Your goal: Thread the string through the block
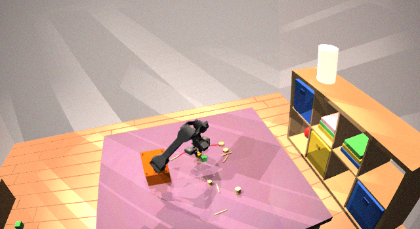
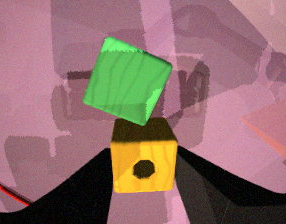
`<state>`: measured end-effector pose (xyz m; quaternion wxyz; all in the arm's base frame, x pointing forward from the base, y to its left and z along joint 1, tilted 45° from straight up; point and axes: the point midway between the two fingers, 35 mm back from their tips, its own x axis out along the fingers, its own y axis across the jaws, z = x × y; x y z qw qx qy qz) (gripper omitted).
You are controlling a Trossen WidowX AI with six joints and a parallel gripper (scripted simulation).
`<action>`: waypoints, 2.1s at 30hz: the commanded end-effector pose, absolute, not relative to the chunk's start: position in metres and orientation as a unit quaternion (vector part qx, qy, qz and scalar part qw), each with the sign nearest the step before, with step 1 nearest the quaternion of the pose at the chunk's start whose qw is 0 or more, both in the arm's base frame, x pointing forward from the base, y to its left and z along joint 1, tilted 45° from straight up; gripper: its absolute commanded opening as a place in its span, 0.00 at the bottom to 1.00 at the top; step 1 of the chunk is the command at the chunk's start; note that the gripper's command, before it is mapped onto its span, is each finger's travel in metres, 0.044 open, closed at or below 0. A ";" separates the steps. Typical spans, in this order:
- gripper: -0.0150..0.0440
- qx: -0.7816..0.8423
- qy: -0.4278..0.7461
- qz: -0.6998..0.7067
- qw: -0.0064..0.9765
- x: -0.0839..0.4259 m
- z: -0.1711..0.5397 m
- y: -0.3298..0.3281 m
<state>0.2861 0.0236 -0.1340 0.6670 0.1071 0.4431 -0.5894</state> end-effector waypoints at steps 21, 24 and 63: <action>0.25 0.208 0.550 -0.564 0.580 0.295 -0.125 0.007; 0.25 0.212 0.554 -0.563 0.576 0.295 -0.125 0.006; 0.43 0.343 0.683 -0.493 0.416 0.305 -0.120 -0.023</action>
